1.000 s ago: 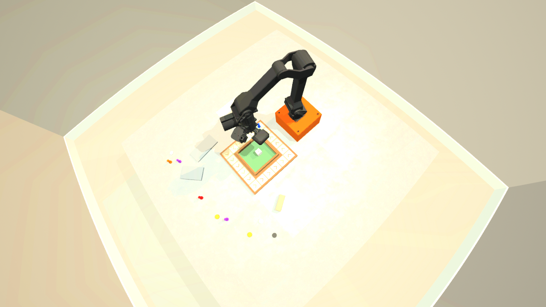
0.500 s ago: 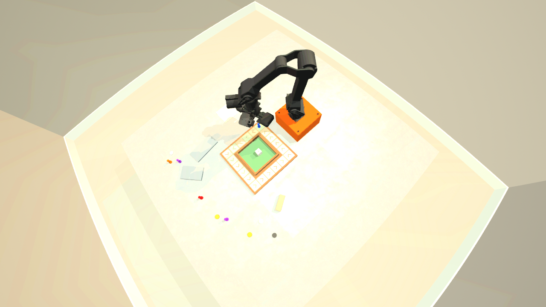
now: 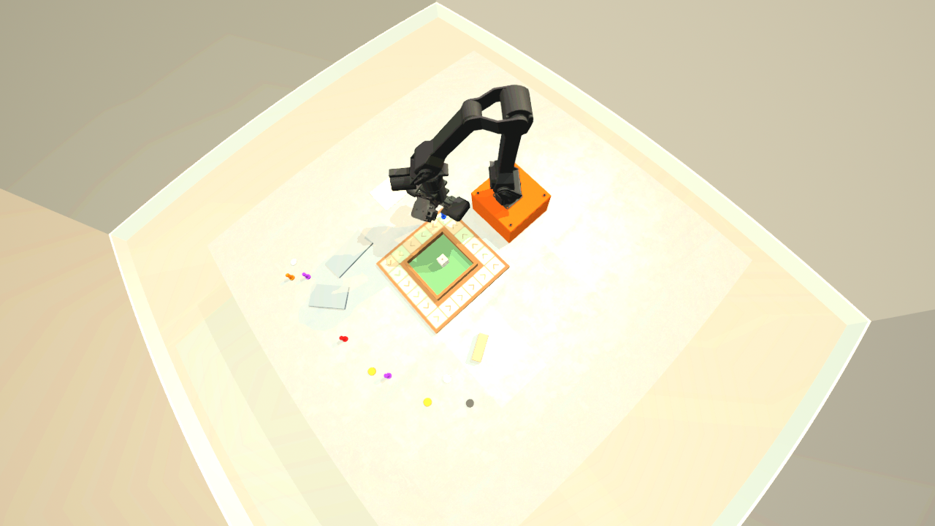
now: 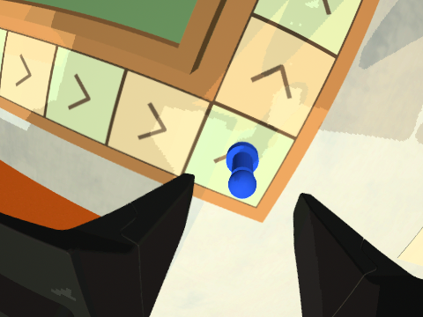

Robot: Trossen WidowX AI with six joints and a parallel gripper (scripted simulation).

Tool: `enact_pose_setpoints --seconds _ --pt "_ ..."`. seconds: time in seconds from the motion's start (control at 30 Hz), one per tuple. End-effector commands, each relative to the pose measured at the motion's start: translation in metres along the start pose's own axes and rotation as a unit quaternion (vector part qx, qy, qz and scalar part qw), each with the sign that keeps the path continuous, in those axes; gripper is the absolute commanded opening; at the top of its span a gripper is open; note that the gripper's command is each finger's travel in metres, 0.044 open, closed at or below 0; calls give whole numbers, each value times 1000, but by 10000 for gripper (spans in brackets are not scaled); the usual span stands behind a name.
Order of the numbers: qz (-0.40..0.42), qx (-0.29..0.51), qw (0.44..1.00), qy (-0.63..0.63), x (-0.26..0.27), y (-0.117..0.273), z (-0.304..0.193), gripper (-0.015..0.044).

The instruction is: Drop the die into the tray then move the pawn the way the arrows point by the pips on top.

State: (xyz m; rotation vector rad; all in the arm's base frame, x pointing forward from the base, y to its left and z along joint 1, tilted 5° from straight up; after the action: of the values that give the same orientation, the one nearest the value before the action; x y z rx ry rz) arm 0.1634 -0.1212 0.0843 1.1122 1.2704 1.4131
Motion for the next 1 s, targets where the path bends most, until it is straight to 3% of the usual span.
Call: enact_pose_setpoints --seconds 0.0,0.53,0.7,0.97 --pt "2 1 1000 0 0 -7 0 200" --pt "2 1 1000 0 1 -29 -1 200" --pt "2 1 1000 0 1 -29 -1 69" --pt "2 1 1000 0 1 -29 -1 15"
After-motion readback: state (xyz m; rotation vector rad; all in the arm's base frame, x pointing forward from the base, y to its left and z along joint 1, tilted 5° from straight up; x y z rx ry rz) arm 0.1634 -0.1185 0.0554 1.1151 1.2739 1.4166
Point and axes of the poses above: the point midway between the two fingers, 35 mm back from their tips, its own y axis back along the fingers, its own x axis across the jaws, z = x × y, the point moved 9 cm from there along y, back along the fingers, and after that the axes turned 5 degrees about -y, right-handed, at the moved point
